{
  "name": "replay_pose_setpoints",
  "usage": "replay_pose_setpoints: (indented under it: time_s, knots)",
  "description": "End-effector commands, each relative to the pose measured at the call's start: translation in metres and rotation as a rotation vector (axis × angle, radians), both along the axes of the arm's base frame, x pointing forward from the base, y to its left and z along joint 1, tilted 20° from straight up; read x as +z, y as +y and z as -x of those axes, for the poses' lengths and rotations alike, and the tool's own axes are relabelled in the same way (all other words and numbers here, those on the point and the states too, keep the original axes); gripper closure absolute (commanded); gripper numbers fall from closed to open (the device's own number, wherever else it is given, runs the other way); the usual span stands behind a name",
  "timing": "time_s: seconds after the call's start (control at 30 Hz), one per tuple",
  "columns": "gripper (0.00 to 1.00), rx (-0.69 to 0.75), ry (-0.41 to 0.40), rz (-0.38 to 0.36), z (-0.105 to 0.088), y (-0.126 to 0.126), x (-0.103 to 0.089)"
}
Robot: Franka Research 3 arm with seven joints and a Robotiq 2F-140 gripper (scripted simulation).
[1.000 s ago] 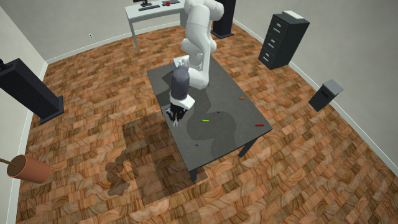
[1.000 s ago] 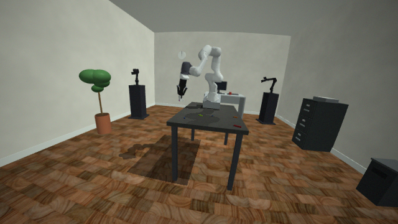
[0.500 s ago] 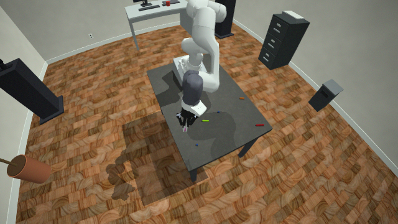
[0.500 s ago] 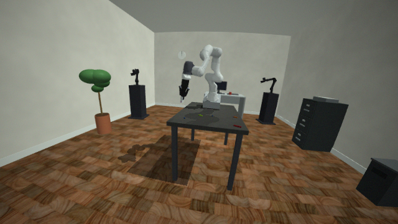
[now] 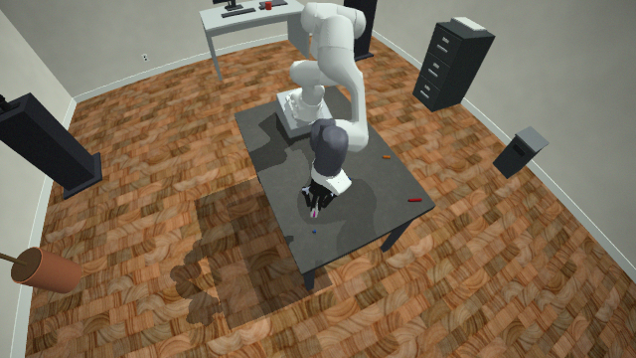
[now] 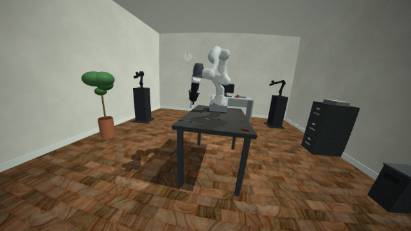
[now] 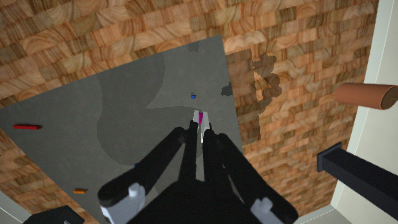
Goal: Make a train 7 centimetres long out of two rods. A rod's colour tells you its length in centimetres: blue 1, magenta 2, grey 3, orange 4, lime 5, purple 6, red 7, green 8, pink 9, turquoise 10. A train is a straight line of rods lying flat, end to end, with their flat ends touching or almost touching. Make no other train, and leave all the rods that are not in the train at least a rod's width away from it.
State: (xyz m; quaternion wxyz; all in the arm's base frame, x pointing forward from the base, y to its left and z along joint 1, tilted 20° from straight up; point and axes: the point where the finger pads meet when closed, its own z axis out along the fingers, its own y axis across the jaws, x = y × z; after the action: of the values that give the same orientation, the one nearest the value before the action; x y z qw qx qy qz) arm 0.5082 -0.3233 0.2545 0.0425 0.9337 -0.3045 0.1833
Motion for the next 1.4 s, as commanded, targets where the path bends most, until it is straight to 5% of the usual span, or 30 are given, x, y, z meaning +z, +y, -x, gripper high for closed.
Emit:
replay_pose_setpoints:
  time_s: [0.0,0.4,0.87,1.37]
  knots:
    - [0.88,-0.16,-0.017,-0.046,-0.017,0.018,0.0]
    - [0.88,-0.234,-0.045,-0.096,-0.057,0.063,0.003]
    - [0.88,-0.349,-0.078,-0.195,-0.114,0.15,0.002]
    - [0.88,-0.45,-0.086,-0.296,-0.153,0.24,-0.006]
